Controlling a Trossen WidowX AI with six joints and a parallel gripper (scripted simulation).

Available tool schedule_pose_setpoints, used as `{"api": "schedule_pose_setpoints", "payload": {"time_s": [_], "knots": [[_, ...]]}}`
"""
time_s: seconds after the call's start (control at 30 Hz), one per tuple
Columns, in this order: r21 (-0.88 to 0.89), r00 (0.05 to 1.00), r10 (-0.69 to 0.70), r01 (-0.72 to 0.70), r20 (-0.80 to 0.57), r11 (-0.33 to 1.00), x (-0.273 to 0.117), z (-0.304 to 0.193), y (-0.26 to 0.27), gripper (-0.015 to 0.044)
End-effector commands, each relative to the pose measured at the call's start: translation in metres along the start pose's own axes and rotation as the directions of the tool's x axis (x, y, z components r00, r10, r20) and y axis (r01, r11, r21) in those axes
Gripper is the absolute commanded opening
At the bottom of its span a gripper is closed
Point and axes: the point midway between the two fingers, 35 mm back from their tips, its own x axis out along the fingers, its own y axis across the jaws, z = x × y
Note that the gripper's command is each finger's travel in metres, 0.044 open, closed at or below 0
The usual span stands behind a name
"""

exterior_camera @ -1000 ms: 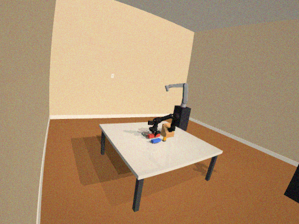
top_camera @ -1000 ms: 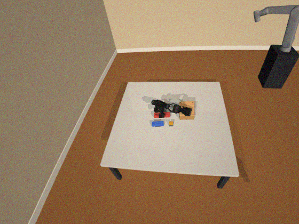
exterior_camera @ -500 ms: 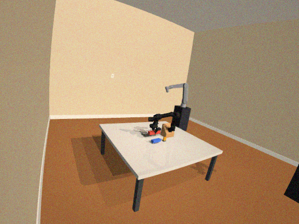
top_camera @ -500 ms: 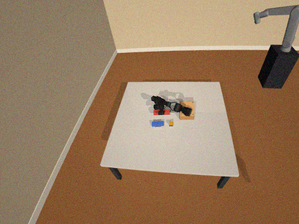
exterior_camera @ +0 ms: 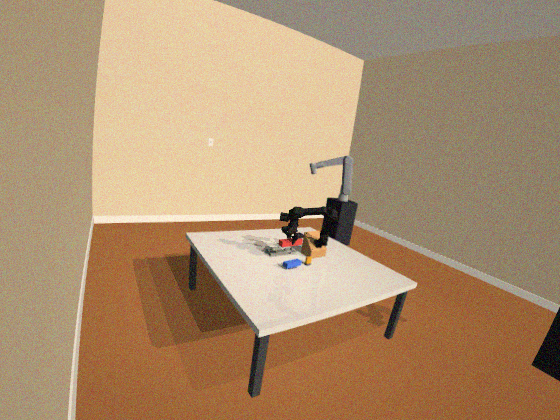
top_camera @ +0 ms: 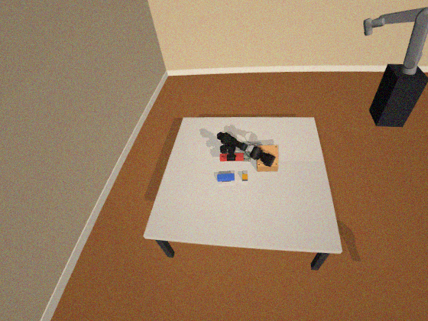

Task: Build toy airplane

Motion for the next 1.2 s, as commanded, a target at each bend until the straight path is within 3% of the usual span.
{"api": "schedule_pose_setpoints", "payload": {"time_s": [0.0,1.17], "knots": [[-0.006,1.000,-0.004,0.004,-0.002,1.000,-0.006,-0.001,0.000,0.0000],[0.082,1.000,-0.015,0.015,-0.003,0.997,0.032,-0.024,-0.096,0.0000]]}}
